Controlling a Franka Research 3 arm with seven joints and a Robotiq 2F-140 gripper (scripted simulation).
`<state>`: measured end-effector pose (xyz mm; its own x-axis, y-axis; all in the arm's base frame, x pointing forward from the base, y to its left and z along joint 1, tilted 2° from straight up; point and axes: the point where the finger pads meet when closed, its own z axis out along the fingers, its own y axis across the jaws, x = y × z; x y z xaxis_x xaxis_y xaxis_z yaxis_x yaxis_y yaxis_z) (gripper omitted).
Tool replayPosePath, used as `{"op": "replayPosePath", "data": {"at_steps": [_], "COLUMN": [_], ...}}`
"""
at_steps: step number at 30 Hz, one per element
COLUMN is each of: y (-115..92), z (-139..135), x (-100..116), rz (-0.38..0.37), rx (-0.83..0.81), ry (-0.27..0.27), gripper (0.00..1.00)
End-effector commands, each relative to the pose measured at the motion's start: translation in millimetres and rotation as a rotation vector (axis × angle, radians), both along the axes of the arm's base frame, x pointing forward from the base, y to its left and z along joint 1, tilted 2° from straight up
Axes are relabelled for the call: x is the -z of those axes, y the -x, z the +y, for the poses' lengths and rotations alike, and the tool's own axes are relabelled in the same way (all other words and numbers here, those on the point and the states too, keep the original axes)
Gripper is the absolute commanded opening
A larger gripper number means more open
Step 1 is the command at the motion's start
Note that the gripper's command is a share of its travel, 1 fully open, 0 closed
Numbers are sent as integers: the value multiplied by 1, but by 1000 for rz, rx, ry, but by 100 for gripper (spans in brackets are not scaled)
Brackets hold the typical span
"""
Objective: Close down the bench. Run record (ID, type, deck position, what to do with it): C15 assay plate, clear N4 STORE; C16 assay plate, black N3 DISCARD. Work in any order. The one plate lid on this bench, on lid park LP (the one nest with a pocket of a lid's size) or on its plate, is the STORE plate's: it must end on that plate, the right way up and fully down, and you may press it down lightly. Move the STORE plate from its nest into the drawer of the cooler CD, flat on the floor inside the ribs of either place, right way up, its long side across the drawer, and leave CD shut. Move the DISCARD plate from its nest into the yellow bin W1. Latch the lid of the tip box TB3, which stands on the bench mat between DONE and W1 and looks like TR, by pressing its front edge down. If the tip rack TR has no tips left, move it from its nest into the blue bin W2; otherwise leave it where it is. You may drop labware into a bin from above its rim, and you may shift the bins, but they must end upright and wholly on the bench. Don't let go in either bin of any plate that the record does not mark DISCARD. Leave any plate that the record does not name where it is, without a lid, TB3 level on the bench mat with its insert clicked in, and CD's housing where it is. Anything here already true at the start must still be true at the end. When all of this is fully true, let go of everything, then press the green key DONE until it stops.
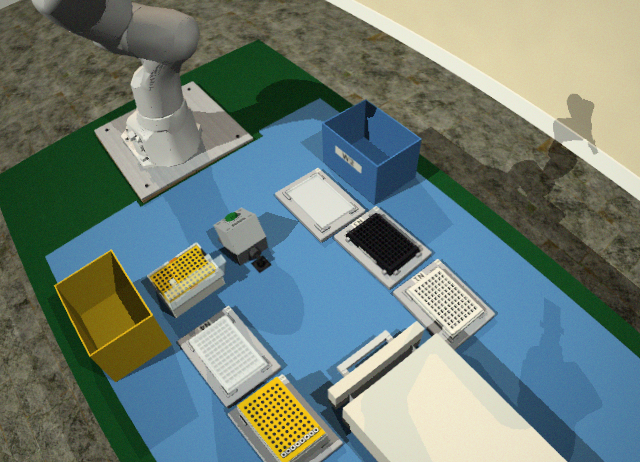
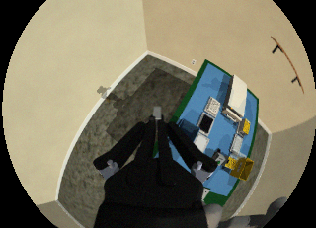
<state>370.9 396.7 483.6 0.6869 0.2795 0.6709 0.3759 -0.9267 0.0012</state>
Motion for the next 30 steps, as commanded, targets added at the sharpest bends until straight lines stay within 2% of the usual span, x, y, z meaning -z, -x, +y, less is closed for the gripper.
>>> {"op": "replayPosePath", "data": {"at_steps": [1, 3, 10, 12, 18, 20, 27, 30], "y": [-10, -16, -30, -35, -48, -53, -65, -72], "z": [-12, -19, -36, -44, -61, -69, -87, -99], "x": [6, 10, 19, 23, 32, 35, 44, 50], "rz": [-1, 26, 26, 57, 57, 92, 92, 129], "rx": [-6, 33, 33, 72, 72, 109, 109, 146], "ry": [29, 70, 70, 107, 107, 140, 140, 168], "gripper": [0, 0, 0, 0, 0, 0, 0, 0]}}
